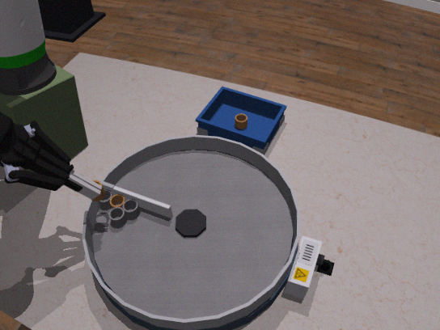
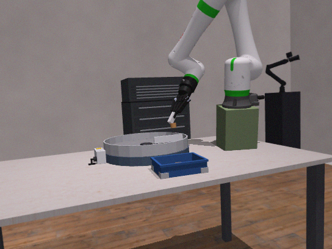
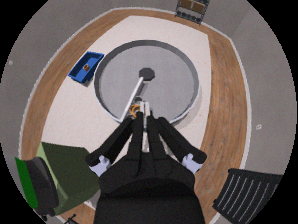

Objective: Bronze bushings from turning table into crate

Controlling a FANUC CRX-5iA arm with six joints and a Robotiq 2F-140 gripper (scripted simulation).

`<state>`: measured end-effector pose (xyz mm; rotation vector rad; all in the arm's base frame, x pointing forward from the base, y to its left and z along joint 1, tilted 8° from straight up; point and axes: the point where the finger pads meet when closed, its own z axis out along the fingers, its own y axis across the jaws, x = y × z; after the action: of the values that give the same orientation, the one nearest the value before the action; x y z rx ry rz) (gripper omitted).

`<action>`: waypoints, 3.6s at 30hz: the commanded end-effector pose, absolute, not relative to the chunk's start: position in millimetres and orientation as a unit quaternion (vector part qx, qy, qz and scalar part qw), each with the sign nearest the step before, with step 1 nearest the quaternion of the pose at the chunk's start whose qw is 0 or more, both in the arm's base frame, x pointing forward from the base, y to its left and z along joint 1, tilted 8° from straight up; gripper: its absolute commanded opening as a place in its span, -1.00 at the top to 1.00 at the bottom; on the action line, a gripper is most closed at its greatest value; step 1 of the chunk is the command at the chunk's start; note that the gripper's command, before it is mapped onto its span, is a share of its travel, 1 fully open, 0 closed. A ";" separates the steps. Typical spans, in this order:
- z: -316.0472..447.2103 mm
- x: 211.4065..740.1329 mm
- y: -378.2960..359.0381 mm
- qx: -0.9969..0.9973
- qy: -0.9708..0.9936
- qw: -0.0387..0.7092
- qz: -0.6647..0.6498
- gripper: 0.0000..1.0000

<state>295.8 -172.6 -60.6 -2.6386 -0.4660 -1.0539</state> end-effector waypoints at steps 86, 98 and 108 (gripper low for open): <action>-3.6 395.9 221.9 -0.929 0.023 0.069 -0.362 1.00; -4.0 390.5 225.4 -0.931 0.024 0.069 -0.359 1.00; -4.0 390.5 225.4 -0.931 0.024 0.069 -0.359 1.00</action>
<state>390.4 225.3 -4.1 -2.8011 0.0734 -1.0791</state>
